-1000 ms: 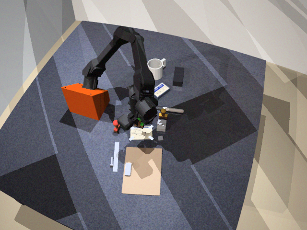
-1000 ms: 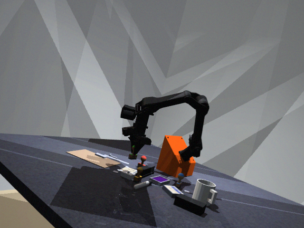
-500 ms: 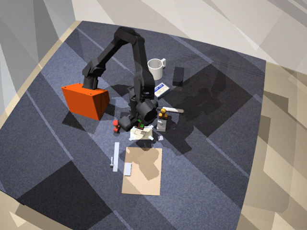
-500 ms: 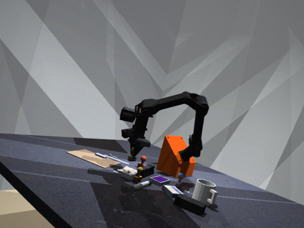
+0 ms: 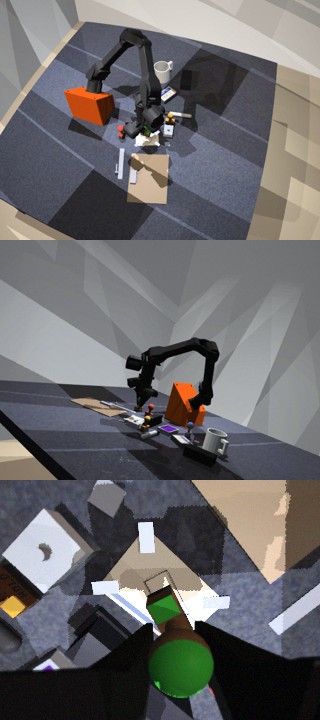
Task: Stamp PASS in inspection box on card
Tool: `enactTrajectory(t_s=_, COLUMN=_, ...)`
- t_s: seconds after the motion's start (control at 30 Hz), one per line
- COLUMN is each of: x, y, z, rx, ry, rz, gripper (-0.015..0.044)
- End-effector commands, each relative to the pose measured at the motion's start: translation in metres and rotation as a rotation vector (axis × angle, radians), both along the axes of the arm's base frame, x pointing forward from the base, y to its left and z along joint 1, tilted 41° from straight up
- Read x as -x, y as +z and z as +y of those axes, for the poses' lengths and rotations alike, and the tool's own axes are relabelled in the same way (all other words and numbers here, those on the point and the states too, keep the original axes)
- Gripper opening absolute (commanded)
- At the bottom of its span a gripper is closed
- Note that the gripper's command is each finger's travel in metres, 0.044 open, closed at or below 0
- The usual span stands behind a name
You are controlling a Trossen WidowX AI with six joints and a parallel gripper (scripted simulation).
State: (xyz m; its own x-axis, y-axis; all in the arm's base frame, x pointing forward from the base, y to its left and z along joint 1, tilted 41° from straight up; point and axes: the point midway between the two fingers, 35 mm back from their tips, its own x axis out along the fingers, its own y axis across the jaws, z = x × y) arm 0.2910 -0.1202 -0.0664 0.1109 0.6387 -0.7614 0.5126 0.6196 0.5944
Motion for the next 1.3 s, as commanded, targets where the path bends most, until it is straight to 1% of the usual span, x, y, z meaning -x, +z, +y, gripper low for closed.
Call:
enactTrajectory(t_s=0.0, x=0.0, y=-0.002, z=0.002, rx=-0.002, ry=-0.004, rz=-0.001, gripper=0.0)
enactTrajectory(t_s=1.27, x=-0.002, y=-0.021, z=0.019, rx=-0.002, ry=-0.005, rz=-0.002, gripper=0.0)
